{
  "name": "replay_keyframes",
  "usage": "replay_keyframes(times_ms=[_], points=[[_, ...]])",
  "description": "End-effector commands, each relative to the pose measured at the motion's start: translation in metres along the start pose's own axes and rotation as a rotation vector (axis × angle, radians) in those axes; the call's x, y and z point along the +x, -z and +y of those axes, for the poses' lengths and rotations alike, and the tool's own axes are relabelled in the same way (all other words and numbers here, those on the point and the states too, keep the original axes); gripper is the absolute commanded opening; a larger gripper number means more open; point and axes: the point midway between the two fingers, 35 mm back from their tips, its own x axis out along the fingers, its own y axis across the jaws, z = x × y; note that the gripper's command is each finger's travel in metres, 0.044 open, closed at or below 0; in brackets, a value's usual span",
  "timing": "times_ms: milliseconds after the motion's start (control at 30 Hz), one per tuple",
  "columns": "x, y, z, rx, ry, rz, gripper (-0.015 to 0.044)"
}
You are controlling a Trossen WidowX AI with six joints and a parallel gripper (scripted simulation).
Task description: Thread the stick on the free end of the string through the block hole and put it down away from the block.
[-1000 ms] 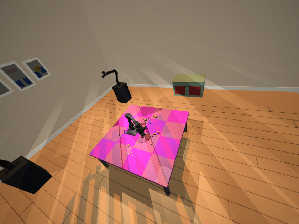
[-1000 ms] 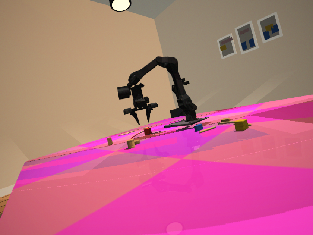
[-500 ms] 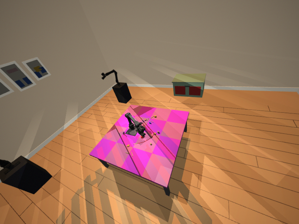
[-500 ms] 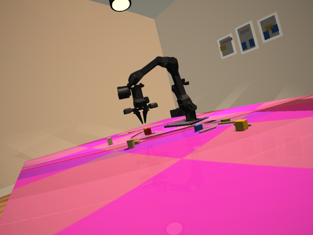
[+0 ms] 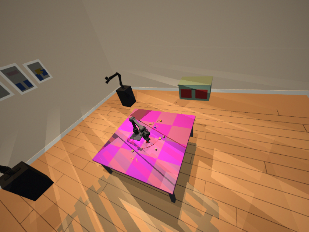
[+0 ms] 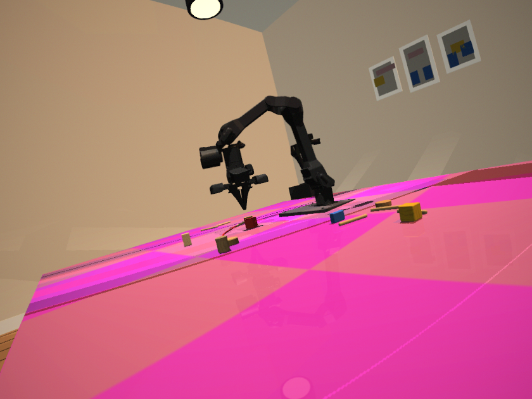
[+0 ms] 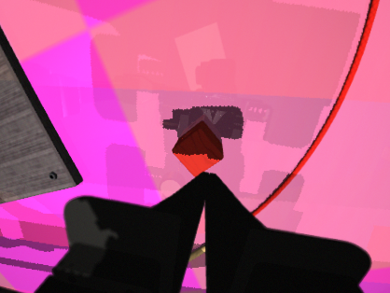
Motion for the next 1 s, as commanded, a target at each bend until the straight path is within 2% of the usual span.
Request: replay_keyframes(times_ms=[0, 33, 333, 367, 400, 700, 967], points=[[0.0, 0.0, 0.0, 0.0, 0.0, 0.0, 0.0], [0.0, 0.0, 0.0, 0.0, 0.0, 0.0, 0.0], [0.0, 0.0, 0.0, 0.0, 0.0, 0.0, 0.0236], [0.0, 0.0, 0.0, 0.0, 0.0, 0.0, 0.0239], [0.0, 0.0, 0.0, 0.0, 0.0, 0.0, 0.0239], [0.0, 0.0, 0.0, 0.0, 0.0, 0.0, 0.0003], [0.0, 0.0, 0.0, 0.0, 0.0, 0.0, 0.0]])
